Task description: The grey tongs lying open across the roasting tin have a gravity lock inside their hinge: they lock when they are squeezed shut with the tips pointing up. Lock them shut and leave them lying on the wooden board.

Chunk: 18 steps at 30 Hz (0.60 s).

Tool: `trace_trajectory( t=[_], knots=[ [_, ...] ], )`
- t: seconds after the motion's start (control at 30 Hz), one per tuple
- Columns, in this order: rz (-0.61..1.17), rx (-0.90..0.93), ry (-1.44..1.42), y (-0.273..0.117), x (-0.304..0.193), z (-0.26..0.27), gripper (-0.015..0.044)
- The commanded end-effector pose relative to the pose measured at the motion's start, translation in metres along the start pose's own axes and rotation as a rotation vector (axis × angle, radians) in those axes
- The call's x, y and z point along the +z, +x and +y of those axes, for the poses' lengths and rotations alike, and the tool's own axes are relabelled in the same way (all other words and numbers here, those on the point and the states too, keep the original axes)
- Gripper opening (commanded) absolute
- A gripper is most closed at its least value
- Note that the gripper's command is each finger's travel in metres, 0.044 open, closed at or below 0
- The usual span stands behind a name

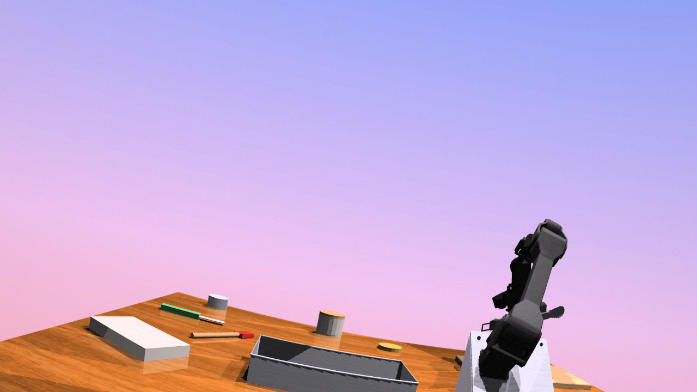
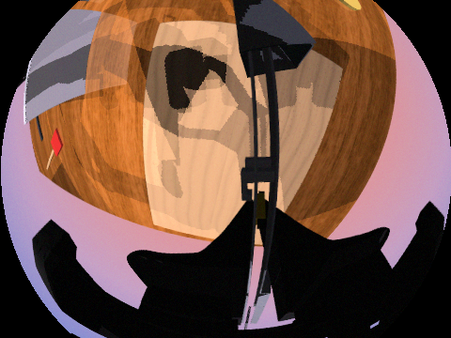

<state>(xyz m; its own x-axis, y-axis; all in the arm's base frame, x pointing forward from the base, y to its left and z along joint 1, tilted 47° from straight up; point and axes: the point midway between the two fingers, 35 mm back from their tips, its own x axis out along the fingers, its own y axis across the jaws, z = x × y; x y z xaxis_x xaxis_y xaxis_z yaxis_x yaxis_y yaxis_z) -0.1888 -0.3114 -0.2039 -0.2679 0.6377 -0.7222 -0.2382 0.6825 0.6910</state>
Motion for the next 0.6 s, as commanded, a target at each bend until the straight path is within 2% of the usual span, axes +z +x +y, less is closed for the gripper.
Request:
trace_trajectory(
  t=[0.0, 0.57],
  knots=[
    [0.077, -0.001, -0.012, -0.001, -0.001, -0.003, -0.015],
    [0.436, -0.003, -0.039, -0.006, 0.003, -0.015, -0.015]
  ],
)
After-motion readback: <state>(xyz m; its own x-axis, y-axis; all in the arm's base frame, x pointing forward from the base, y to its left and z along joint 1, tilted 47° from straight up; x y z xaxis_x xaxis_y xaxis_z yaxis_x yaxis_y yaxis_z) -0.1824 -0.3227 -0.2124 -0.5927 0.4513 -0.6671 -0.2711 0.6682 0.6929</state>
